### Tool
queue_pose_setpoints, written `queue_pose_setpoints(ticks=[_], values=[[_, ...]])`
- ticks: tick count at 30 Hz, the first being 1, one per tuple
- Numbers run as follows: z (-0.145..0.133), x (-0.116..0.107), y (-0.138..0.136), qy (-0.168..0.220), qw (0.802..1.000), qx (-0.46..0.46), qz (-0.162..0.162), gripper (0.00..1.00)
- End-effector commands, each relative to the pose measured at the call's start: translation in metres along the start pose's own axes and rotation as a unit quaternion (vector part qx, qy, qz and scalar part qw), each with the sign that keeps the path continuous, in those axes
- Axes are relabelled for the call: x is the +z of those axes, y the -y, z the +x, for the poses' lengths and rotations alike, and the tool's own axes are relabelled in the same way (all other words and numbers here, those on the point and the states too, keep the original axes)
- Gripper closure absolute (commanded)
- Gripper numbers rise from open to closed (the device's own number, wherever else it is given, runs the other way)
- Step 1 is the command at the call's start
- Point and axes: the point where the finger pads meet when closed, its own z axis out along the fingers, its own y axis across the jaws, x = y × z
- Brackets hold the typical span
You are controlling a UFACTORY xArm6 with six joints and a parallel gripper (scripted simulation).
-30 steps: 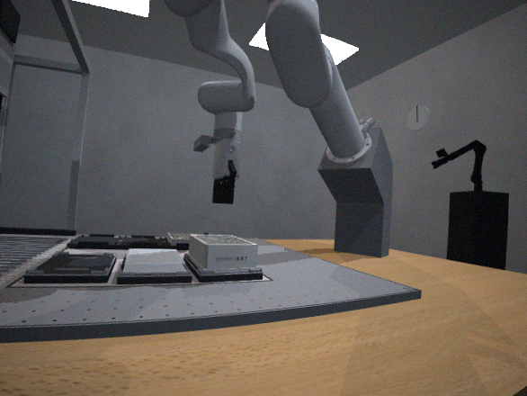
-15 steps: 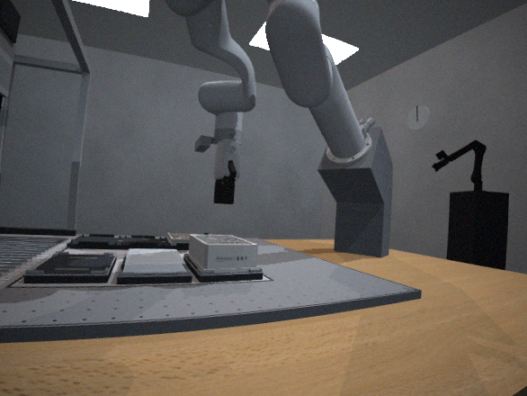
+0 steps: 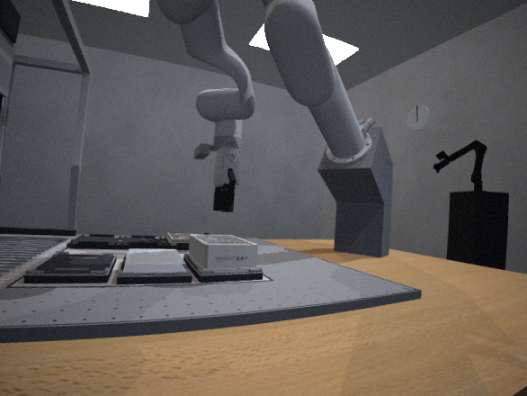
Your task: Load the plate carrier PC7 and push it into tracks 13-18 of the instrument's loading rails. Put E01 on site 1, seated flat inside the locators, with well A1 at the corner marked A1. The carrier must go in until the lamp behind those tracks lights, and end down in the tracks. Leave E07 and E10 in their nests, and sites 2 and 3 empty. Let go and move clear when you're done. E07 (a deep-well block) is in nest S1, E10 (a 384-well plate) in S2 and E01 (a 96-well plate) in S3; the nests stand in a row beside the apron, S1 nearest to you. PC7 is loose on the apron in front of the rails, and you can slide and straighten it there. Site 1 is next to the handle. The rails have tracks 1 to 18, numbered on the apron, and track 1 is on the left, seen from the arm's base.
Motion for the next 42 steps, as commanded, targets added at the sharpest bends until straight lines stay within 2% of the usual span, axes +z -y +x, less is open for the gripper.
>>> queue_pose_setpoints(ticks=[1, 42], values=[[0.000, 0.007, -0.001, 0.000, 1.000, 0.000, -0.001, 0.18], [0.000, 0.065, -0.001, 0.000, 1.000, 0.000, -0.001, 0.18]])
